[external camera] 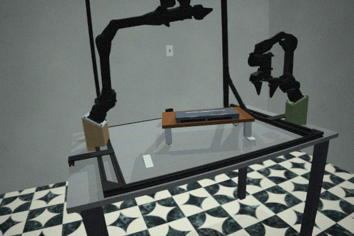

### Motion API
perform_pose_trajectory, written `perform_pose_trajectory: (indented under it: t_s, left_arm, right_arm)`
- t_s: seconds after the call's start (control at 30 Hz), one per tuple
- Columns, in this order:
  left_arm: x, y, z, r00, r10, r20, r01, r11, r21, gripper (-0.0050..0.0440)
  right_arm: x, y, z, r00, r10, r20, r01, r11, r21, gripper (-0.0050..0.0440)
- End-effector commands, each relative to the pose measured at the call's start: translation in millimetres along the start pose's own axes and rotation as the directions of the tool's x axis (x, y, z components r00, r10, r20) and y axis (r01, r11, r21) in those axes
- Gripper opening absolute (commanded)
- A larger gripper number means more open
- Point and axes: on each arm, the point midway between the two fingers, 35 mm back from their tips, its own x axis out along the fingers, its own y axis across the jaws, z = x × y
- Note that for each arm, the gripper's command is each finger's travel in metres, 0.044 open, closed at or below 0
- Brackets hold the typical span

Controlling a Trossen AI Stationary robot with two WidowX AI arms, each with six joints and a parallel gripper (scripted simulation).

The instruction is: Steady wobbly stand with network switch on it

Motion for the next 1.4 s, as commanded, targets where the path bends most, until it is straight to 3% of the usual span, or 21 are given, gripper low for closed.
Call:
perform_pose_trajectory:
  t_s: [0.0, 0.1, 0.13, 0.23, 0.47, 0.67, 0.7, 0.83, 1.03, 1.23, 1.27, 1.37]
  left_arm:
    - [0, 0, 0, 1.000, 0.000, 0.000, 0.000, 1.000, 0.000, 0.0440]
    - [0, 0, 0, 1.000, 0.000, 0.000, 0.000, 1.000, 0.000, 0.0440]
    - [0, 0, 0, 1.000, 0.000, 0.000, 0.000, 1.000, 0.000, 0.0440]
    - [0, 0, 0, 1.000, 0.000, 0.000, 0.000, 1.000, 0.000, 0.0440]
    - [0, 0, 0, 1.000, 0.000, 0.000, 0.000, 1.000, 0.000, 0.0440]
    - [0, 0, 0, 1.000, 0.000, 0.000, 0.000, 1.000, 0.000, 0.0440]
    - [0, 0, 0, 1.000, 0.000, 0.000, 0.000, 1.000, 0.000, 0.0440]
    - [0, 0, 0, 1.000, 0.000, 0.000, 0.000, 1.000, 0.000, 0.0440]
    - [0, 0, 0, 1.000, 0.000, 0.000, 0.000, 1.000, 0.000, 0.0440]
    - [0, 0, 0, 1.000, 0.000, 0.000, 0.000, 1.000, 0.000, 0.0440]
    - [0, 0, 0, 1.000, 0.000, 0.000, 0.000, 1.000, 0.000, 0.0440]
    - [0, 0, 0, 1.000, 0.000, 0.000, 0.000, 1.000, 0.000, 0.0440]
  right_arm:
    - [-12, -2, -13, 0.999, -0.007, -0.048, 0.007, 1.000, 0.003, 0.0440]
    - [-12, -2, -13, 0.999, -0.007, -0.048, 0.007, 1.000, 0.003, 0.0440]
    - [-5, -1, -24, 0.997, -0.004, -0.081, 0.004, 1.000, -0.005, 0.0440]
    - [-17, -3, -59, 0.978, -0.014, -0.207, 0.011, 1.000, -0.015, 0.0440]
    - [-61, -9, -138, 0.874, -0.043, -0.484, 0.023, 0.999, -0.046, 0.0440]
    - [-61, -9, -138, 0.874, -0.043, -0.484, 0.023, 0.999, -0.046, 0.0440]
    - [-58, -8, -148, 0.860, -0.041, -0.509, 0.017, 0.998, -0.052, 0.0440]
    - [-91, -13, -186, 0.767, -0.060, -0.638, 0.019, 0.997, -0.071, 0.0440]
    - [-150, -19, -238, 0.593, -0.092, -0.800, 0.016, 0.995, -0.102, 0.0440]
    - [-150, -19, -238, 0.593, -0.092, -0.800, 0.016, 0.995, -0.102, 0.0440]
    - [-150, -19, -244, 0.572, -0.091, -0.815, 0.008, 0.994, -0.105, 0.0440]
    - [-183, -23, -265, 0.475, -0.107, -0.873, 0.004, 0.993, -0.120, 0.0440]
